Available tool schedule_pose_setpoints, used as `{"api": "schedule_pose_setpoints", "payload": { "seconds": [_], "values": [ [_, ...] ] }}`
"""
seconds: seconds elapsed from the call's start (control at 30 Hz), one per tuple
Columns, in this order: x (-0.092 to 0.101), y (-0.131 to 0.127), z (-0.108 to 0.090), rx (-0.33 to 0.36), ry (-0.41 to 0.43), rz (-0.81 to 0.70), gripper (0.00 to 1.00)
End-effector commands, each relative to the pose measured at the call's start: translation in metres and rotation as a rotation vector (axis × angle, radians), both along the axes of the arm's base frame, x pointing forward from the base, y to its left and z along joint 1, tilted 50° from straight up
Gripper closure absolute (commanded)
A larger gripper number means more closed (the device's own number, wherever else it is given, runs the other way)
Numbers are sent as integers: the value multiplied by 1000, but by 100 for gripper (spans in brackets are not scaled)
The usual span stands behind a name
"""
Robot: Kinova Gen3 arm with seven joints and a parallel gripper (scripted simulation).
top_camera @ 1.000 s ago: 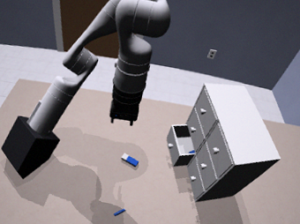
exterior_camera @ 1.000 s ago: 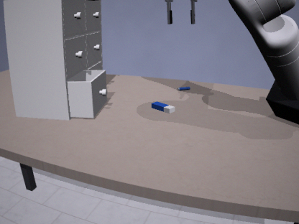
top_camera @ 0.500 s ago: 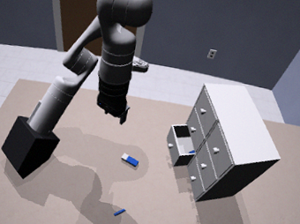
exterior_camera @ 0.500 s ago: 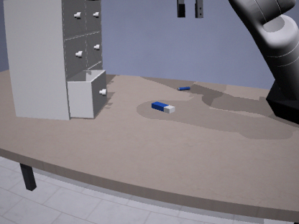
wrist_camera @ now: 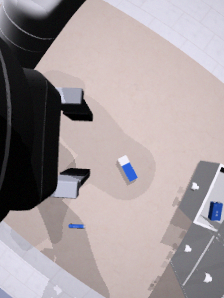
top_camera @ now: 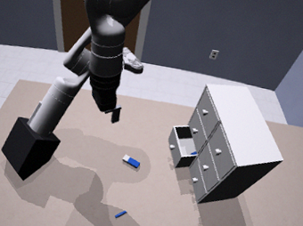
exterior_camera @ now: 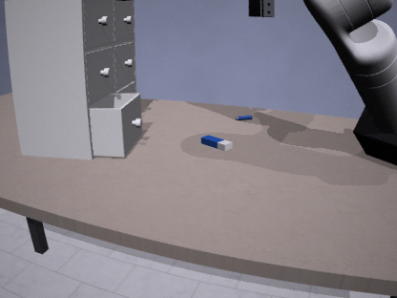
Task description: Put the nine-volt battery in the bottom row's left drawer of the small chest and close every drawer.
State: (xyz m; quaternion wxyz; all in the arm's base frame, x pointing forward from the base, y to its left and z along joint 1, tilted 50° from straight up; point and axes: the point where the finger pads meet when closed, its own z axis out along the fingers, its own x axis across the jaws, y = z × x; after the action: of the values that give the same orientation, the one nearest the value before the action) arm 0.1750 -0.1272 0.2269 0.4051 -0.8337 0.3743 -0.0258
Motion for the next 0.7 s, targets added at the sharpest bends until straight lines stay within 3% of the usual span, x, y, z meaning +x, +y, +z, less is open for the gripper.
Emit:
{"api": "schedule_pose_setpoints", "payload": {
  "seconds": [0.0,0.3,0.67],
  "values": [
    [-5,2,1,40,59,-53,0],
    [-13,-1,1,109,175,-180,0],
    [-17,-2,1,146,235,-246,0]
  ]
}}
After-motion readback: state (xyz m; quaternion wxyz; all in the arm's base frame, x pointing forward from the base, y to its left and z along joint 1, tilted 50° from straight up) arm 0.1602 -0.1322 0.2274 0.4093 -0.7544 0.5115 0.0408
